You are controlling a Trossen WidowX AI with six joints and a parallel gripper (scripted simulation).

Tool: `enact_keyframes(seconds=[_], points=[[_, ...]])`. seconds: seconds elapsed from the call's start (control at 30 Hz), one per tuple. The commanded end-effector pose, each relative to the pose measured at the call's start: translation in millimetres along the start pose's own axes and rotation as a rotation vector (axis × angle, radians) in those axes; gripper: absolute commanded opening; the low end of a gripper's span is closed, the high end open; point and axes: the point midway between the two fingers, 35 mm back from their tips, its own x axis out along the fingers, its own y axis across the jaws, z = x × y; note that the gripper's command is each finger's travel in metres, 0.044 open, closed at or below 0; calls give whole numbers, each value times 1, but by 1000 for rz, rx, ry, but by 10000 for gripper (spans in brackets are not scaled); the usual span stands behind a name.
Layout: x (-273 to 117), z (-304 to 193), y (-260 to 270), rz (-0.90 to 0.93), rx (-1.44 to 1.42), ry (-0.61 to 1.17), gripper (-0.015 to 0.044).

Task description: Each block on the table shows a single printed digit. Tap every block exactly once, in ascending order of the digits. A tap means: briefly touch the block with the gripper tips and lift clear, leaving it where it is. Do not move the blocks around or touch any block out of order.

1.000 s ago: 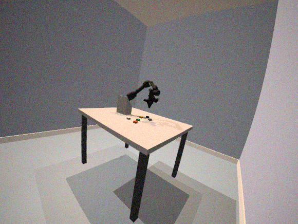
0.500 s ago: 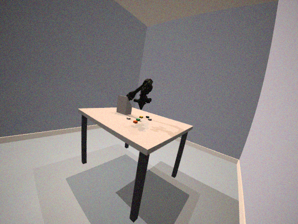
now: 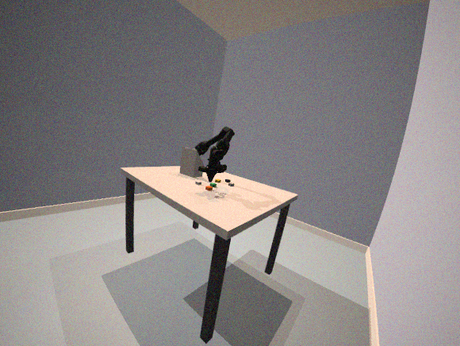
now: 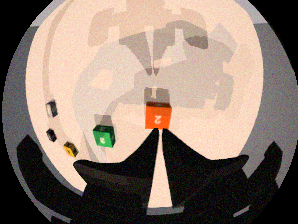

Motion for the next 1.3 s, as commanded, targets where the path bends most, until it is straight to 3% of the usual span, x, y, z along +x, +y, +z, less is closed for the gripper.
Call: enact_keyframes(seconds=[0.0, 0.9, 1.0, 1.17, 1.27], points=[[9, -2, -3, 7, 12, -10, 20], [39, -2, -2, 8, 12, -10, 20], [12, -2, -3, 6, 12, -11, 20], [6, -2, -3, 6, 12, -11, 20], [-42, -1, -4, 2, 13, -11, 20]])
